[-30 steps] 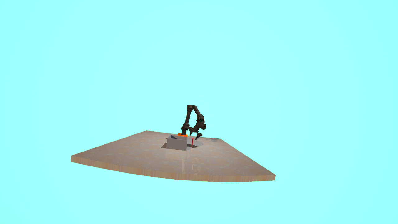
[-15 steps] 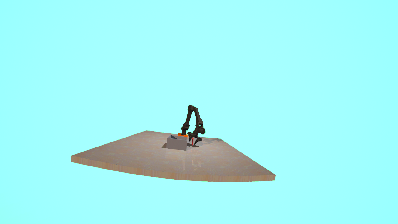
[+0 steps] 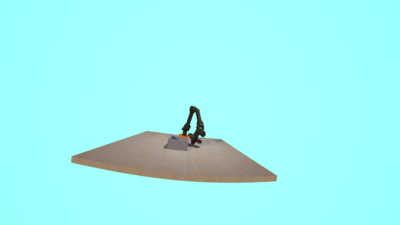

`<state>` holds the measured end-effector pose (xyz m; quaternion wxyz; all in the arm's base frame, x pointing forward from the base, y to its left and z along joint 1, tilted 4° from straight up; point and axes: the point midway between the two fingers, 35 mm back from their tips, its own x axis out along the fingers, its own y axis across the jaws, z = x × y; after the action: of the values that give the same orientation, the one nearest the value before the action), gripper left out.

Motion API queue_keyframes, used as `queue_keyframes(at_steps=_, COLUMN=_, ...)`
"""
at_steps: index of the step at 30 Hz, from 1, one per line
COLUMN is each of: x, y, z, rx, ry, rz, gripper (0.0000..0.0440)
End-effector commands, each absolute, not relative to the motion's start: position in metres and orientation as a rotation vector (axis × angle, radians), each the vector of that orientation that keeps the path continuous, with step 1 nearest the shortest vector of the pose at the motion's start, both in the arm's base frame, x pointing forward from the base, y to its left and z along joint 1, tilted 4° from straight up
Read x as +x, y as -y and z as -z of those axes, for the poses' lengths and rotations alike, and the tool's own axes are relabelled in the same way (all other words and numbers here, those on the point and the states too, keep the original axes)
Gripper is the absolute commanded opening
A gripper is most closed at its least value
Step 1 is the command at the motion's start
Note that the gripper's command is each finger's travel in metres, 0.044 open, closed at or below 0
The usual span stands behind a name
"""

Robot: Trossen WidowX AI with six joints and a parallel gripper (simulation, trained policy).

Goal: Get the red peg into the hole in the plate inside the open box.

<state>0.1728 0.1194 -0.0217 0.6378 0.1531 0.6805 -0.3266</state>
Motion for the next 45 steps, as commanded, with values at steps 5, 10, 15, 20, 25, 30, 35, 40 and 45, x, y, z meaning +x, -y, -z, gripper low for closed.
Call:
queue_keyframes(at_steps=5, x=0.192, y=-0.116, z=-0.002, rx=0.349, ry=-1.487, rz=0.742, gripper=0.0000)
queue_keyframes(at_steps=10, x=0.203, y=-0.111, z=-0.023, rx=0.355, ry=-1.443, rz=0.746, gripper=0.0000)
queue_keyframes(at_steps=15, x=0.215, y=-0.105, z=-0.045, rx=0.366, ry=-1.398, rz=0.751, gripper=0.0000)
queue_keyframes(at_steps=20, x=0.230, y=-0.098, z=-0.067, rx=0.395, ry=-1.348, rz=0.765, gripper=0.0000)
queue_keyframes(at_steps=25, x=0.244, y=-0.086, z=-0.086, rx=0.433, ry=-1.300, rz=0.799, gripper=0.0000)
queue_keyframes(at_steps=30, x=0.258, y=-0.068, z=-0.097, rx=0.474, ry=-1.260, rz=0.840, gripper=0.0000)
queue_keyframes(at_steps=35, x=0.272, y=-0.048, z=-0.101, rx=0.506, ry=-1.234, rz=0.874, gripper=0.0000)
queue_keyframes(at_steps=40, x=0.285, y=-0.027, z=-0.100, rx=0.527, ry=-1.223, rz=0.898, gripper=0.0000)
queue_keyframes(at_steps=45, x=0.298, y=-0.007, z=-0.093, rx=0.537, ry=-1.224, rz=0.901, gripper=0.0000)
